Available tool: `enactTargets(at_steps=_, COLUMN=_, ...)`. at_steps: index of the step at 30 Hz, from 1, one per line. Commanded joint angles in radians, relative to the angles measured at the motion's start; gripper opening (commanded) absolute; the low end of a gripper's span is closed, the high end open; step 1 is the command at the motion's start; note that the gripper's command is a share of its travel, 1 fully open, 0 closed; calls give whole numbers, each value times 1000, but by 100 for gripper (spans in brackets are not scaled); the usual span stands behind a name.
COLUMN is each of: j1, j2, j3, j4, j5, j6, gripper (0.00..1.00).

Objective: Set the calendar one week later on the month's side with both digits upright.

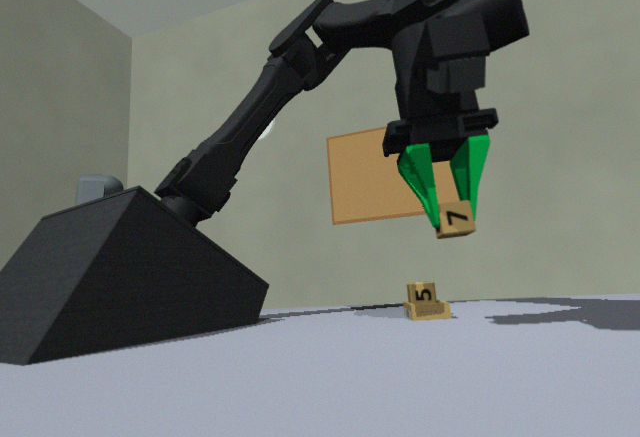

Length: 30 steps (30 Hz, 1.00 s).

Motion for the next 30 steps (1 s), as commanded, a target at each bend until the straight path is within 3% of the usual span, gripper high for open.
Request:
enactTargets(at_steps=1, j1=-32, j2=-32, j3=50, j4=-124, j5=11, j6=-43, gripper=26)
enactTargets(at_steps=18, j1=-37, j2=-39, j3=35, j4=-148, j5=11, j6=-44, gripper=26)
enactTargets(at_steps=20, j1=11, j2=-88, j3=-13, j4=-148, j5=11, j6=-3, gripper=26)
enactTargets(at_steps=23, j1=94, j2=-241, j3=-130, j4=-141, j5=-7, j6=97, gripper=26)
enactTargets(at_steps=26, j1=133, j2=-294, j3=-155, j4=-130, j5=-10, j6=144, gripper=26)
enactTargets(at_steps=30, j1=120, j2=-300, j3=-132, j4=-119, j5=4, j6=154, gripper=26)
